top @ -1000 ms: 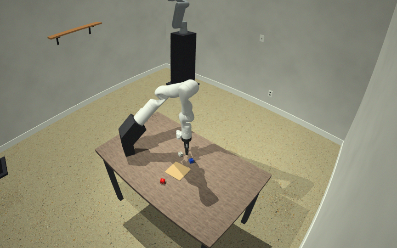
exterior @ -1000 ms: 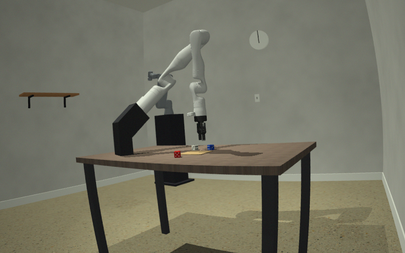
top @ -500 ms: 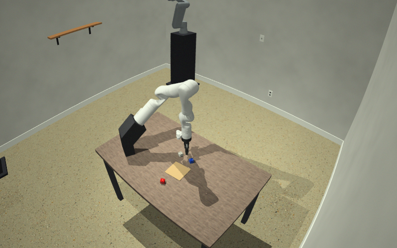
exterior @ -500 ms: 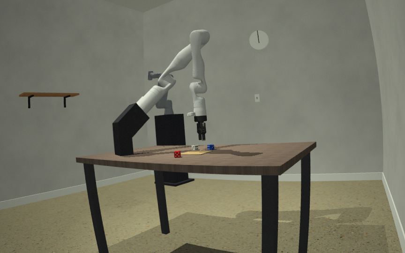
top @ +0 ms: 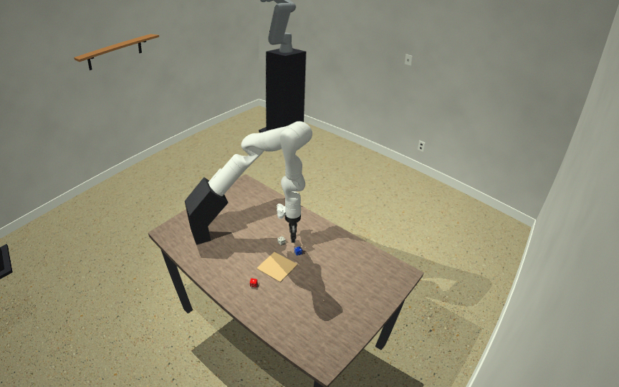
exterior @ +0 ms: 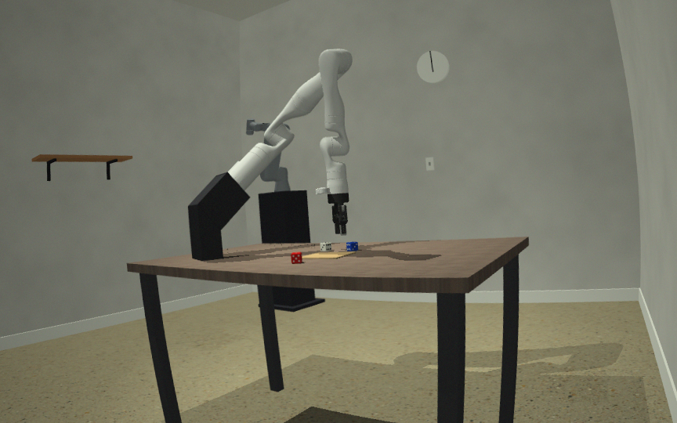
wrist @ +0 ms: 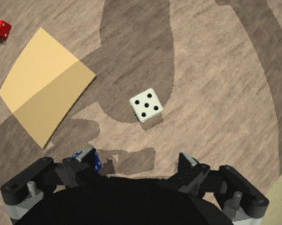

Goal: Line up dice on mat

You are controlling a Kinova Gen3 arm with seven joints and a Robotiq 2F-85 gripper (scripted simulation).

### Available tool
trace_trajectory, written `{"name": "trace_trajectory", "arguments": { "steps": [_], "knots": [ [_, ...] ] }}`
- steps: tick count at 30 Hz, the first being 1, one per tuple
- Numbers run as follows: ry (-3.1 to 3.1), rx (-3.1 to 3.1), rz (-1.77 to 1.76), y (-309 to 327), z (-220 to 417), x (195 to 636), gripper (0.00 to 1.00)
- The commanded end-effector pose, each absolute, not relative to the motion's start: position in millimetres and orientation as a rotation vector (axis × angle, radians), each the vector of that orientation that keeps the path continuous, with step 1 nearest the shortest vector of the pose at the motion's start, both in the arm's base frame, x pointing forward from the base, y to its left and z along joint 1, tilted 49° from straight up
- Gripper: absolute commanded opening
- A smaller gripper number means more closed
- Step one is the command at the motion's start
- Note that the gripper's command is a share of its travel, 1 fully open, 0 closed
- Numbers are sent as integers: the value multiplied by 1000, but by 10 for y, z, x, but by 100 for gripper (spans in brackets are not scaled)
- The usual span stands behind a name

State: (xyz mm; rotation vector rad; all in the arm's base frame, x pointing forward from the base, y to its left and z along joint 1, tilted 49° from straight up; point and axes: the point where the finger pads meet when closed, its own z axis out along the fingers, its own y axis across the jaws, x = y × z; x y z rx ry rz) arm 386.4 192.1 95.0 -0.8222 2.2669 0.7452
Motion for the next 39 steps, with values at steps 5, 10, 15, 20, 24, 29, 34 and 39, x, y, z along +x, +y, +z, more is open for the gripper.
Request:
{"name": "trace_trajectory", "arguments": {
  "steps": [5,10,15,20,24,29,34,39],
  "knots": [
    [2266,-827,734,1865,1017,4083,100],
    [2265,-828,734,1849,1051,4182,100],
    [2264,-828,734,1813,1109,4357,100],
    [2263,-827,734,1780,1164,4518,100],
    [2263,-827,734,1768,1183,4575,100],
    [2262,-827,734,1744,1222,4690,100],
    [2262,-827,734,1730,1245,4759,100],
    [2262,-827,734,1725,1253,4784,100]
  ]
}}
